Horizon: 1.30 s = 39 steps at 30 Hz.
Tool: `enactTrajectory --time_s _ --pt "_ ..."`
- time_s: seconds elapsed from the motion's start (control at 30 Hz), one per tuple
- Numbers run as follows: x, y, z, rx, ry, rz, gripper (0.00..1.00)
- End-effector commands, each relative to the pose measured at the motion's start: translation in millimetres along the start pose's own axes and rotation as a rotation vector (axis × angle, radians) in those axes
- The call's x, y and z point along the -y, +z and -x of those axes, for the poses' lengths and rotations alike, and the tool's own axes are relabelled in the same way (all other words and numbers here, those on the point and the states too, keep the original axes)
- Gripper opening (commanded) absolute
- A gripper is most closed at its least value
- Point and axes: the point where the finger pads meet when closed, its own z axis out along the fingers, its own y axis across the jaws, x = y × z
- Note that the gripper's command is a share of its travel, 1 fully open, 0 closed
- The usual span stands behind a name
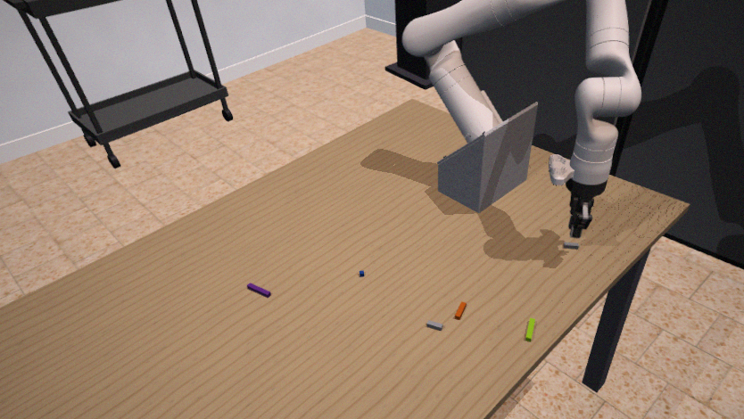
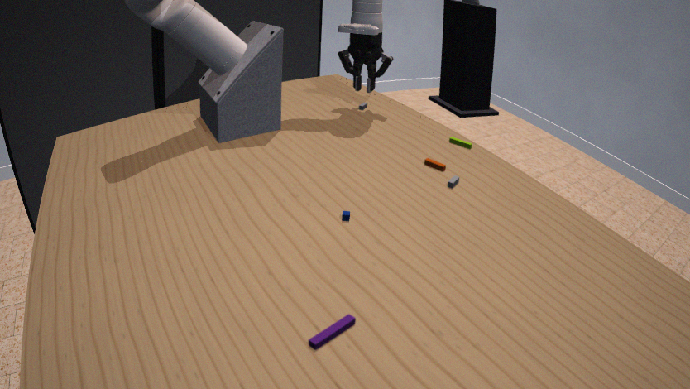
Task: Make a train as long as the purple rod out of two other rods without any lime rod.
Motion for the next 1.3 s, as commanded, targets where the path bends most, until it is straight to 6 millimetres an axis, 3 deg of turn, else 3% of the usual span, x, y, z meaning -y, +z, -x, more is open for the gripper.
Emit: enactTrajectory --time_s 0.0,0.6,1.27 --pt "0.2 4.4 -0.8 -0.002 0.001 0.001 0.24" --pt "0.3 23.3 -0.3 -0.002 0.001 0.001 0.24" --pt "0.3 25.7 -0.3 -0.002 0.001 0.001 0.24"
